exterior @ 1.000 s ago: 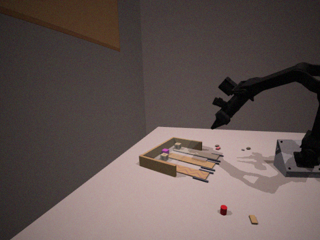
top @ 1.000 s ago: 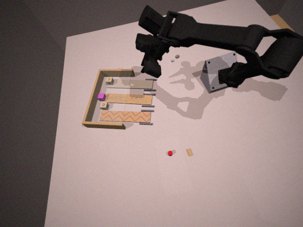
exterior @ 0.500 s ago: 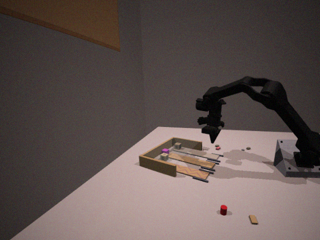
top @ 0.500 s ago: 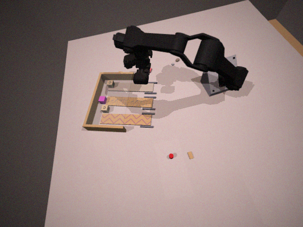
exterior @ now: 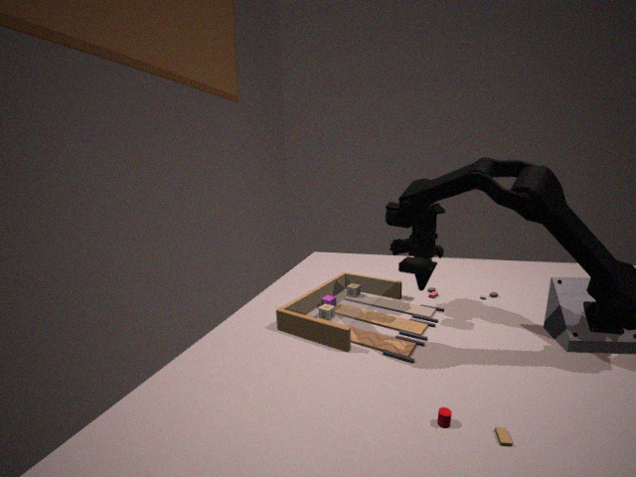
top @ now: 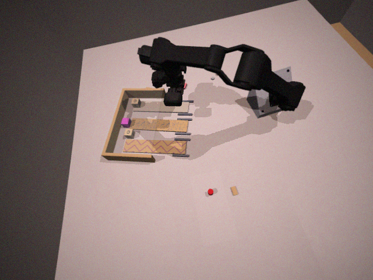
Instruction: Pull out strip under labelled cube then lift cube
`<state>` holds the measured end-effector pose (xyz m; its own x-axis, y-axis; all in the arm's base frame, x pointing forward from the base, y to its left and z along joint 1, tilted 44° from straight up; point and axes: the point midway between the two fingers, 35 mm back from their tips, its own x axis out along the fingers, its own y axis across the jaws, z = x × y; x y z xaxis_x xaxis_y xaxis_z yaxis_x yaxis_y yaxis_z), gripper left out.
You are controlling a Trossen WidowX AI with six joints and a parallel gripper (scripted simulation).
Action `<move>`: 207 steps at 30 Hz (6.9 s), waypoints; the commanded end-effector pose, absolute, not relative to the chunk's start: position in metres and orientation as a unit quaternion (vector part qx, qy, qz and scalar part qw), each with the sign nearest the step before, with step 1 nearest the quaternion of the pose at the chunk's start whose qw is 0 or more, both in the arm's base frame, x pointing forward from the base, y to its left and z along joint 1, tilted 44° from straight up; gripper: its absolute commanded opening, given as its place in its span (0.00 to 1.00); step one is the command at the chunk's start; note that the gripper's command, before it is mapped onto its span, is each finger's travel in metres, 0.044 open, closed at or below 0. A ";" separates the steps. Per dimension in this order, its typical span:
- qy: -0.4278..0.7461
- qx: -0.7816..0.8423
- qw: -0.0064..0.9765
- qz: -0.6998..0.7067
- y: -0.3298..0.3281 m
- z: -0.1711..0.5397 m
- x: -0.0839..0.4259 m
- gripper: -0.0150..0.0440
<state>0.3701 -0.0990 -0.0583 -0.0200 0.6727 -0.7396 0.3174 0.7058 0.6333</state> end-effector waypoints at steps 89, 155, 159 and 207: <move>0.700 0.359 0.600 0.148 -0.056 -0.101 0.364 0.25; 0.702 0.360 0.597 0.147 -0.038 -0.085 0.280 0.25; 0.702 0.360 0.597 0.147 -0.036 -0.084 0.274 0.25; 0.703 0.360 0.595 0.147 -0.021 -0.068 0.205 0.25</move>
